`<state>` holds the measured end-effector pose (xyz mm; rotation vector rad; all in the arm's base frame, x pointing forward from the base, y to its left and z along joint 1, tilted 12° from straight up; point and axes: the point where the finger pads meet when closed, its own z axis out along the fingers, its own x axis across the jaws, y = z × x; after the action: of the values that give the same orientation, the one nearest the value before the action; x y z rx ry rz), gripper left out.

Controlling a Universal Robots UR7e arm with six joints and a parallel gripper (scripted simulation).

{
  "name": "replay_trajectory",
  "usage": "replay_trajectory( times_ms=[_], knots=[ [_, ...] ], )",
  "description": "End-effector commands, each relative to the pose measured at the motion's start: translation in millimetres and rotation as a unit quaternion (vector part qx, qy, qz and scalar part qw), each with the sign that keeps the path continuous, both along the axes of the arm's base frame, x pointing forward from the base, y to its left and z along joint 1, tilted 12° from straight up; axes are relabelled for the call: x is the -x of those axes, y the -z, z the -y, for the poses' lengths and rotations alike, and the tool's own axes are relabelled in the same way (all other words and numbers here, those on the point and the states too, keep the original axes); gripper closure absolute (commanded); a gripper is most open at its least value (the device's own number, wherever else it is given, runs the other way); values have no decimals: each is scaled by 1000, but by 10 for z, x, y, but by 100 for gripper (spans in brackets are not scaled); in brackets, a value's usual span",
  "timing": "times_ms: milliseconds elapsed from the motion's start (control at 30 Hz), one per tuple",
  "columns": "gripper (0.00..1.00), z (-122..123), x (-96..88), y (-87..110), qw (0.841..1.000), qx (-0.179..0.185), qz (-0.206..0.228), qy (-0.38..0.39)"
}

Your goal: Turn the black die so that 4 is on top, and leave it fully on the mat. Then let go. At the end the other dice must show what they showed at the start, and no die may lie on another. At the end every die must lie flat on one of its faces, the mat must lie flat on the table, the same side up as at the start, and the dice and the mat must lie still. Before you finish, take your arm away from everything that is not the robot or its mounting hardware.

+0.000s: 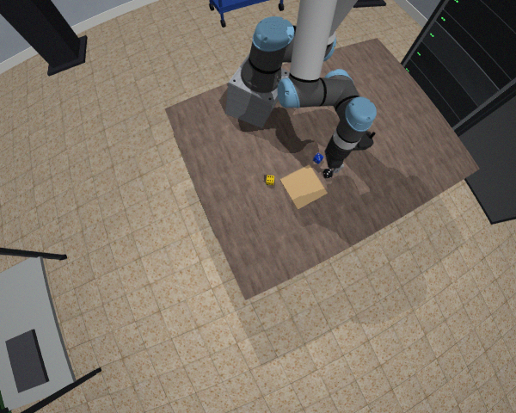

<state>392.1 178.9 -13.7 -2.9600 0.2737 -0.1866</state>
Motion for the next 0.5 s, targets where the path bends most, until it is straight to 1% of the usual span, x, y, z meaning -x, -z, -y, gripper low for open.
replay_trajectory(
  times_ms=[0,467],
  knots=[
    [13,2,15,26,1000,0,-2,1],
    [13,-17,-3,157,1000,0,-2,1]
  ],
)
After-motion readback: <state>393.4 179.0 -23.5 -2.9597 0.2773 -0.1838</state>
